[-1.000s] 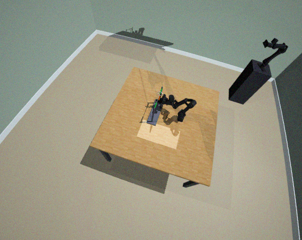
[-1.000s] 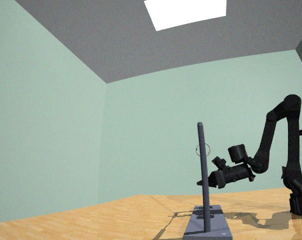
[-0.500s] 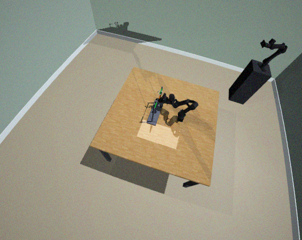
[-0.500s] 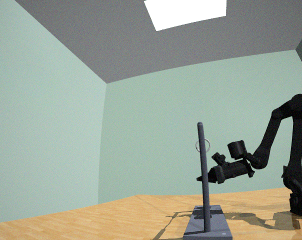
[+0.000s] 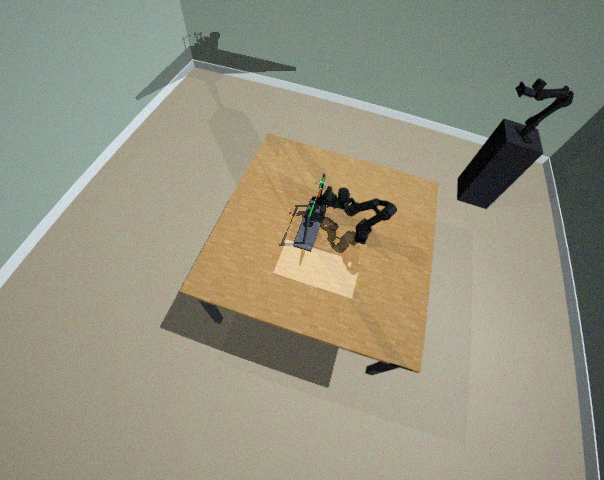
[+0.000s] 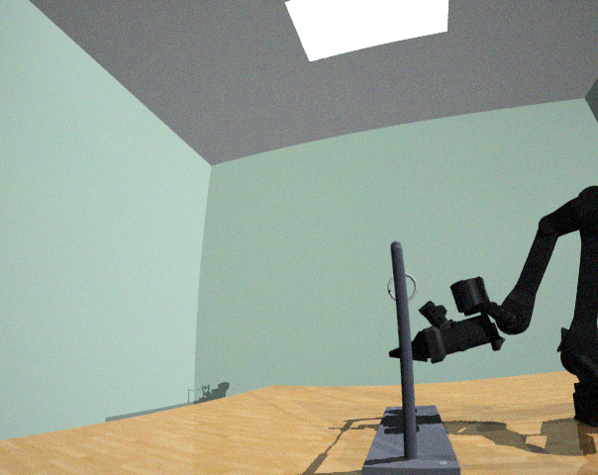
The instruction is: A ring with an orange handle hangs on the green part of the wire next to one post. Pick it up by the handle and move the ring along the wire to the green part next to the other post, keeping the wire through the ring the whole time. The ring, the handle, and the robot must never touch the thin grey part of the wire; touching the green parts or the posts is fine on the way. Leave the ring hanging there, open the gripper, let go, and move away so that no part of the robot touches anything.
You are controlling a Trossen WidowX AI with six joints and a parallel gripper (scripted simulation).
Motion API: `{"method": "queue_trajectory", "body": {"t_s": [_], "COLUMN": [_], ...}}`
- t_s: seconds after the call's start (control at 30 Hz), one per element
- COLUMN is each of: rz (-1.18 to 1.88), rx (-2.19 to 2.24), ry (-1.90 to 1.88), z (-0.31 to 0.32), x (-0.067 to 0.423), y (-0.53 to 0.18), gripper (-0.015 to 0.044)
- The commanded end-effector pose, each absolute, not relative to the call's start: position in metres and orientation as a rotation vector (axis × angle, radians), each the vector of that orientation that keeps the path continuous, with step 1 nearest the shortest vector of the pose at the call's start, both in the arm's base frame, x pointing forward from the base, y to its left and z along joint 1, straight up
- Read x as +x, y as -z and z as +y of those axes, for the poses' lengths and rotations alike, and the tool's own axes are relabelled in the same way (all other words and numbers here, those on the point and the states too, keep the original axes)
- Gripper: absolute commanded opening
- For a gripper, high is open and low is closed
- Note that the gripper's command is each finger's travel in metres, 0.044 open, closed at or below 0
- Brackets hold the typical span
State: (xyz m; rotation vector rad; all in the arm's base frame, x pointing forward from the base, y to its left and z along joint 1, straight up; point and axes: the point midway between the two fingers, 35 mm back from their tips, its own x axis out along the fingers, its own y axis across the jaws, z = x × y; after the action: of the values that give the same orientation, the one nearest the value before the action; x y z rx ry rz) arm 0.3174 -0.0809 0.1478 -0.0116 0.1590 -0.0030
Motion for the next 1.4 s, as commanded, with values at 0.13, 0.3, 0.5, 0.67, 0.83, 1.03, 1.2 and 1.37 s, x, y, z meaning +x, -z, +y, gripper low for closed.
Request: {"method": "queue_trajectory", "body": {"t_s": [0.13, 0.3, 0.5, 0.67, 0.83, 1.03, 1.2, 1.37], "rz": [0.161, 0.162, 0.163, 0.163, 0.164, 0.165, 0.165, 0.166], "rx": [-0.009, -0.008, -0.007, -0.008, -0.009, -0.014, -0.022, -0.032], "ry": [0.007, 0.007, 0.006, 0.006, 0.005, 0.003, 0.002, 0.0], "z": [-0.075, -0.07, -0.064, -0.059, -0.054, -0.049, -0.045, -0.041], "x": [0.317, 0.318, 0.318, 0.318, 0.318, 0.318, 0.318, 0.318], "y": [-0.148, -0.148, -0.148, -0.148, -0.148, -0.148, -0.148, -0.148], "gripper": [-0.015, -0.015, -0.015, -0.015, -0.015, -0.015, -0.015, -0.015]}}
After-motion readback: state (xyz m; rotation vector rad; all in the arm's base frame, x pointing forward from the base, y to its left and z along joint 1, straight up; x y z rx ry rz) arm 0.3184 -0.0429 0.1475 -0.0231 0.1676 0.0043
